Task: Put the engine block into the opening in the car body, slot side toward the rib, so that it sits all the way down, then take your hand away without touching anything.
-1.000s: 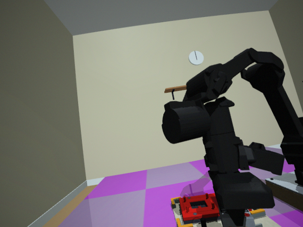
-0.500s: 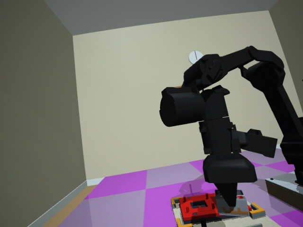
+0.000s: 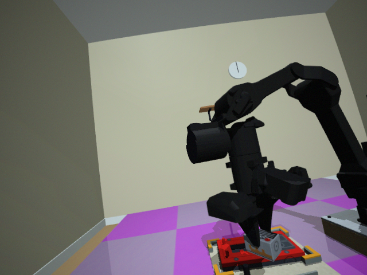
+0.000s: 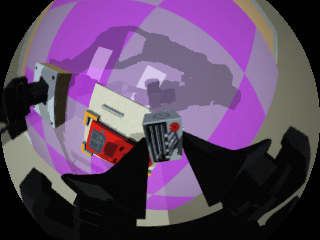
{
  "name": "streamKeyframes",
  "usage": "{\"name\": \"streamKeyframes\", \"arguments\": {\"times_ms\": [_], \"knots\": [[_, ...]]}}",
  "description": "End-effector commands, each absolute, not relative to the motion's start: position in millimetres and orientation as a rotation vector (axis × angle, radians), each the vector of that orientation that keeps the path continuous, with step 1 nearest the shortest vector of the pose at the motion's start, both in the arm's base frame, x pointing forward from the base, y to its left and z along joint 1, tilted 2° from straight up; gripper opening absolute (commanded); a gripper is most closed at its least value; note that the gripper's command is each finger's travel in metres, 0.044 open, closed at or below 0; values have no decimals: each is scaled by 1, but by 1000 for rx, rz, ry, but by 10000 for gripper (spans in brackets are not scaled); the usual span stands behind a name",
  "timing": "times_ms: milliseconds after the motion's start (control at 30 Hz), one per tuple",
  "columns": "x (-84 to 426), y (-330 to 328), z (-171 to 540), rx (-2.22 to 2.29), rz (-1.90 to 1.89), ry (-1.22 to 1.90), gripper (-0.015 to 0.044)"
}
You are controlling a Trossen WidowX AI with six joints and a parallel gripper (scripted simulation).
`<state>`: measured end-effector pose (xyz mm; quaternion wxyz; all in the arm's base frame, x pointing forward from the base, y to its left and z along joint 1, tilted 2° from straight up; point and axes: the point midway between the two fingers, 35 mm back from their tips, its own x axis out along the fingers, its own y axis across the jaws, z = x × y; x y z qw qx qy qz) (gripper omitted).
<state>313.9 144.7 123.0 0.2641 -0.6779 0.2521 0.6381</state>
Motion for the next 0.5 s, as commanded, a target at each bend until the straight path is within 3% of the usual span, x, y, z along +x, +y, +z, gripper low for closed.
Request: {"name": "streamKeyframes", "arguments": {"times_ms": [0, 467], "knots": [[317, 137, 119, -1745, 1645, 772, 0], [330, 104, 107, -1403, 1316, 1065, 0]]}}
